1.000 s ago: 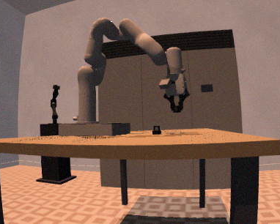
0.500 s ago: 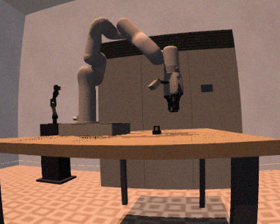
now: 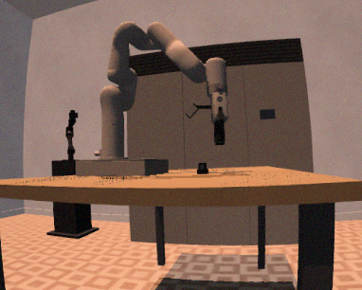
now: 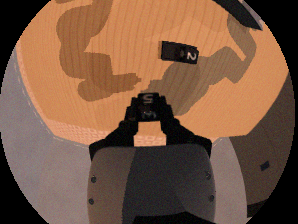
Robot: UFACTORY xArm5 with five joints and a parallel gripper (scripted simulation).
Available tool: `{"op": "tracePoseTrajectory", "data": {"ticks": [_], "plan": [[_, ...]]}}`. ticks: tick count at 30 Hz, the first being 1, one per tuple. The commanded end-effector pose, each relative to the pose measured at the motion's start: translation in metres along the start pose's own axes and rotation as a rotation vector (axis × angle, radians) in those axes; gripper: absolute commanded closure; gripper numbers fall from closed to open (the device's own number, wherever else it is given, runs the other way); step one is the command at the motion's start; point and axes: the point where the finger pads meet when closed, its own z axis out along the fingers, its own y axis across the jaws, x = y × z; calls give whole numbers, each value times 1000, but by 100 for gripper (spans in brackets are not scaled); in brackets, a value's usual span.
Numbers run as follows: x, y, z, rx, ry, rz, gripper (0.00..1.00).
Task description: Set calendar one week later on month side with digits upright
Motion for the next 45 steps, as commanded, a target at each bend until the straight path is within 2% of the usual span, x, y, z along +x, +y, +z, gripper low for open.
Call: {"op": "tracePoseTrajectory", "data": {"ticks": [1, 2, 6, 15, 18, 20, 22, 31, 34, 37, 45], "plan": [[3, -3, -1, 2, -6, 109, 73], [6, -6, -2, 2, -6, 199, 73], [10, -8, -2, 2, -6, 292, 73], [24, -16, -2, 1, -6, 633, 73], [25, -16, -1, 1, -6, 648, 73], [30, -20, -1, 1, -6, 783, 73], [32, -20, -1, 1, -7, 815, 73], [46, -27, -1, 0, -7, 1154, 73], [47, -28, -1, 0, -7, 1178, 73], [53, -31, -1, -1, -7, 1336, 73], [63, -35, 0, -1, -8, 1570, 73]]}}
